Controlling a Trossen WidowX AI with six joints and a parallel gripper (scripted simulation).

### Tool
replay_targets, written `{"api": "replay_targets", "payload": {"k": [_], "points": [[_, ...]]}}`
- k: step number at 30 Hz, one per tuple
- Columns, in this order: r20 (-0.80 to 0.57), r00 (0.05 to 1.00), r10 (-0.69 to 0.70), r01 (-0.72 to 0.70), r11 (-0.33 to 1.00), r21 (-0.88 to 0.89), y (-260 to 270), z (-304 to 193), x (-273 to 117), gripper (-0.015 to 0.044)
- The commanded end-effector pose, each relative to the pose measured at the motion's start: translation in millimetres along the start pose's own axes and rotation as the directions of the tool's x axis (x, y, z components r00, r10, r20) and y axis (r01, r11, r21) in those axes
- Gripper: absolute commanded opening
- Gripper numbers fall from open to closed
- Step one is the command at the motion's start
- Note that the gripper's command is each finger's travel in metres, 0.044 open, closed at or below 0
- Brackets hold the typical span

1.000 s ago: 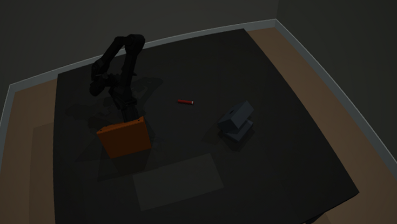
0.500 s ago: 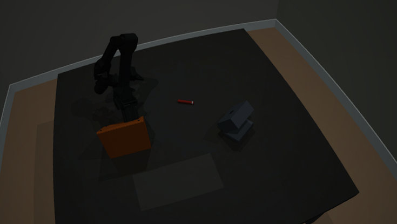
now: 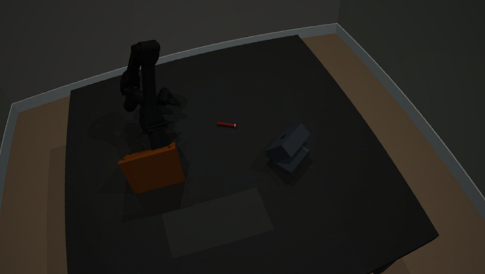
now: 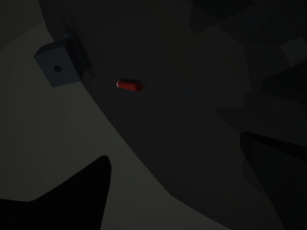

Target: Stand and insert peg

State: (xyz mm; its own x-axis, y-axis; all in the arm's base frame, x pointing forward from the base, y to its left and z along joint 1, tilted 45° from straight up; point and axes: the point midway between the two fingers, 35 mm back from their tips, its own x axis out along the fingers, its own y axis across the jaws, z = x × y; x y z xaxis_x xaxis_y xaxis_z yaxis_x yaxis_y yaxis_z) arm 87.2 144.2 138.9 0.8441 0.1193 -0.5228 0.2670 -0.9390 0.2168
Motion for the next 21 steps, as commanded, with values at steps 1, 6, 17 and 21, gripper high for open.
{"api": "replay_targets", "payload": {"k": [1, 6, 17, 21], "points": [[0.065, 0.997, 0.043, -0.049, 0.995, 0.092, 1, 3, 5, 0.044], [0.154, 0.983, 0.101, -0.132, 0.97, 0.206, 5, 8, 12, 0.044], [0.349, 0.917, 0.194, -0.339, 0.839, 0.425, 11, 19, 25, 0.044], [0.419, 0.883, 0.214, -0.417, 0.766, 0.489, 13, 23, 30, 0.044]]}}
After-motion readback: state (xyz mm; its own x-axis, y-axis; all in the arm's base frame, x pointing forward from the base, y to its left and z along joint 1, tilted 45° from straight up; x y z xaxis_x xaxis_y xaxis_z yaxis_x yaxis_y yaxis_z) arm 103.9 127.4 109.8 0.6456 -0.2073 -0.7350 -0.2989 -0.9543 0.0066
